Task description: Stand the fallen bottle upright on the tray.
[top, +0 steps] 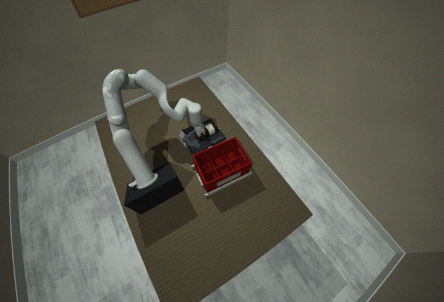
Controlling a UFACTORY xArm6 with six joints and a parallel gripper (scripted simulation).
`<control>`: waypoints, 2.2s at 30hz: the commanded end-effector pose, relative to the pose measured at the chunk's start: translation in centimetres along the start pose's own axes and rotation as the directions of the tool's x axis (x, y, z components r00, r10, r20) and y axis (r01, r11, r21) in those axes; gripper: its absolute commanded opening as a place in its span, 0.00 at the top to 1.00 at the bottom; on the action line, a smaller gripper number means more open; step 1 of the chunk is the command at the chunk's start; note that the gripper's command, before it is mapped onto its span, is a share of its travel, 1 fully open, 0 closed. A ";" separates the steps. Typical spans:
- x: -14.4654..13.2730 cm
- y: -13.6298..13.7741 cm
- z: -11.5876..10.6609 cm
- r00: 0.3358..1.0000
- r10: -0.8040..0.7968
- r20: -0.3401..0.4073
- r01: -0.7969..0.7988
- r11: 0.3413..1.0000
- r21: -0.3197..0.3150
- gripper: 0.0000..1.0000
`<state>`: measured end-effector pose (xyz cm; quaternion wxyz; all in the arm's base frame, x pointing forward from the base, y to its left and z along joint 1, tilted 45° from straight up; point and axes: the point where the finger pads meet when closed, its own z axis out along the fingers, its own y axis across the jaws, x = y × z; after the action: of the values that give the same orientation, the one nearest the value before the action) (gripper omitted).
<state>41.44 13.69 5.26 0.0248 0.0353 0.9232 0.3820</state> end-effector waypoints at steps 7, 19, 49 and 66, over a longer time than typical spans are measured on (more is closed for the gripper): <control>-0.1 0.0 0.1 1.000 -0.001 0.003 0.001 1.000 0.000 0.35; -0.1 0.0 0.1 1.000 -0.001 0.003 0.001 1.000 0.000 0.35; -0.1 0.0 0.1 1.000 -0.001 0.003 0.001 1.000 0.000 1.00; -0.1 0.0 0.1 1.000 -0.001 0.003 0.001 1.000 0.000 1.00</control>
<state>41.45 13.80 5.14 0.0248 0.0353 0.9232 0.3820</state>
